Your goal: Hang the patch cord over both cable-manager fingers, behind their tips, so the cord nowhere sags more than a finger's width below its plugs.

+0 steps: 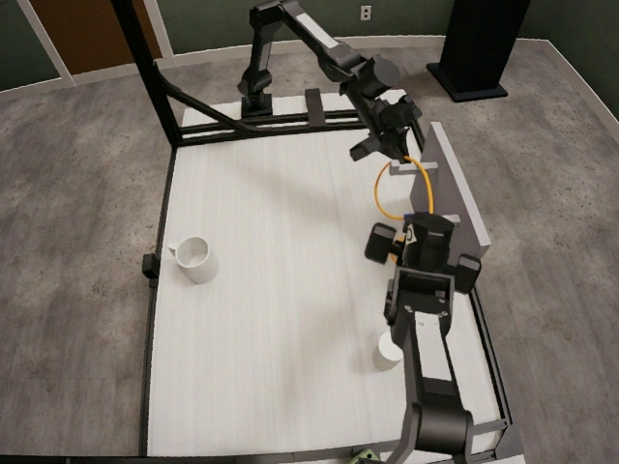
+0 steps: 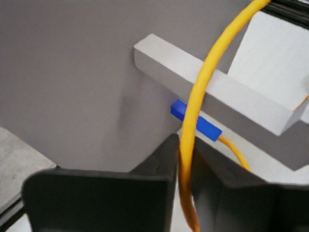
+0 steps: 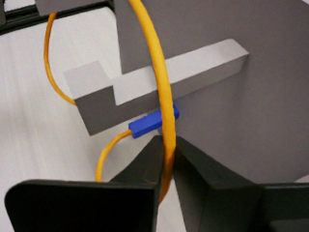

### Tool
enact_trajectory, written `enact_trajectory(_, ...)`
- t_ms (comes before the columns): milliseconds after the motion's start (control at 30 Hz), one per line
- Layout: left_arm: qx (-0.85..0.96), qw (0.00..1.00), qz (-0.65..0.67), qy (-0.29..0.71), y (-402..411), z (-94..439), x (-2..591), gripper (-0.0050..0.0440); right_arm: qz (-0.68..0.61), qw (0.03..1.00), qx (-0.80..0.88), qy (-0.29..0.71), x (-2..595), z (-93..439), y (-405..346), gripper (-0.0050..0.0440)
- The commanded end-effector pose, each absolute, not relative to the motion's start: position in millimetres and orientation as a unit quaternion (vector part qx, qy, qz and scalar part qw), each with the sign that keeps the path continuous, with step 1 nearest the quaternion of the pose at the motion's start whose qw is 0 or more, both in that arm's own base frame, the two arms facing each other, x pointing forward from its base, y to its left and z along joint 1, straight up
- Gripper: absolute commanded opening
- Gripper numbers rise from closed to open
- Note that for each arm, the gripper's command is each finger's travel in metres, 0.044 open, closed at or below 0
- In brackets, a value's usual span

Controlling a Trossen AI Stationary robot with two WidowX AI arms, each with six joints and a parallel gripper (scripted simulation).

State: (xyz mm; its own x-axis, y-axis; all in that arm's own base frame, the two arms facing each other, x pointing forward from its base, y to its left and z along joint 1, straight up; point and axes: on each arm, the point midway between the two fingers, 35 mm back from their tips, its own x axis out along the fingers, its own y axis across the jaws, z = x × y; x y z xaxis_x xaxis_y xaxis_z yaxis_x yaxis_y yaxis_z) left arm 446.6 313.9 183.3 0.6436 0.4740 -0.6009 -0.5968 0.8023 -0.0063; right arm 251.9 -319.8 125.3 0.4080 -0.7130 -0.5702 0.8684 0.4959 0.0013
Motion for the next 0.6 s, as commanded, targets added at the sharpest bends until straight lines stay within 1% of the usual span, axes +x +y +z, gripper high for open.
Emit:
enact_trajectory(0, -0.092, 0.911, 0.289, 0.280, 314.1, 203.4, 442.7, 0.0025, -0.480, 0.828, 0.148, 0.250, 252.7, 132.3, -321.1, 0.0025)
enact_trajectory(567, -0.076, 0.923, 0.256, 0.278, 315.7, 201.0, 441.0, 0.0025, -0.480, 0.828, 0.148, 0.250, 252.7, 132.3, -321.1, 0.0025)
